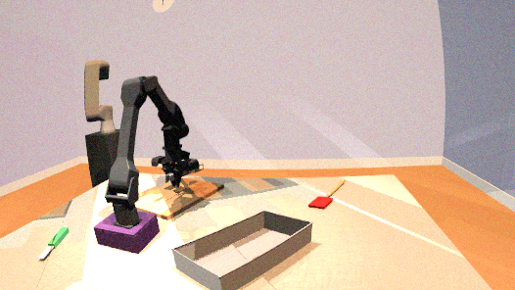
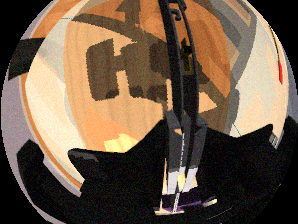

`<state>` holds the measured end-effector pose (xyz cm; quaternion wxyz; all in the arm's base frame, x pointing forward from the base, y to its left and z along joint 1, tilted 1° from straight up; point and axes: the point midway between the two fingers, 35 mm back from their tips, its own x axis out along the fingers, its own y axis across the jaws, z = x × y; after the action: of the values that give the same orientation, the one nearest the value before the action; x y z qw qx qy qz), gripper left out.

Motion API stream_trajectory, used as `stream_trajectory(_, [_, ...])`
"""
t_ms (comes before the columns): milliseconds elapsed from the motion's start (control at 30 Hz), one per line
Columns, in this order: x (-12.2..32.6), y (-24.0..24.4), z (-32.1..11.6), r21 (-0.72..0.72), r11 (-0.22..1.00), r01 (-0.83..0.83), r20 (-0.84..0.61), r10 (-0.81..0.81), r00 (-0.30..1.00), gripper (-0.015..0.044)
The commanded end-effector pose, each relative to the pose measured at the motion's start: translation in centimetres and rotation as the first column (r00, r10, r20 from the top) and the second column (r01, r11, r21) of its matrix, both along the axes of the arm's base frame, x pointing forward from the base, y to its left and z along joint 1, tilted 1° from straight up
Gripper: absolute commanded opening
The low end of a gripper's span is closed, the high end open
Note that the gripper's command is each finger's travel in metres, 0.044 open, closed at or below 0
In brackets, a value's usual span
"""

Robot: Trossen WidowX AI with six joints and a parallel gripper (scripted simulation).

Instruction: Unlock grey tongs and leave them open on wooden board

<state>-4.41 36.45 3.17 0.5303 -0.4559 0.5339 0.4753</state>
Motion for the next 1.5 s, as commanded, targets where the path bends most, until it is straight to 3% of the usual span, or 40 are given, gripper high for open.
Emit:
stream_trajectory(0, [0.0,0.0,0.0,0.000,1.000,0.000,0.000,0.000,1.000,0.0060])
stream_trajectory(500, [0.0,0.0,0.0,0.000,1.000,0.000,0.000,0.000,1.000,0.0440])
stream_trajectory(700, [1.5,0.1,0.6,0.004,1.000,0.002,0.000,-0.002,1.000,0.0440])
stream_trajectory(1033, [14.8,-2.0,5.9,0.004,1.000,0.004,0.010,-0.004,1.000,0.0440])
stream_trajectory(1233, [15.1,-2.1,6.2,0.004,1.000,0.005,0.010,-0.005,1.000,0.0440])
stream_trajectory(1467, [14.6,-2.4,10.5,0.003,1.000,0.025,0.010,-0.025,1.000,0.0440])
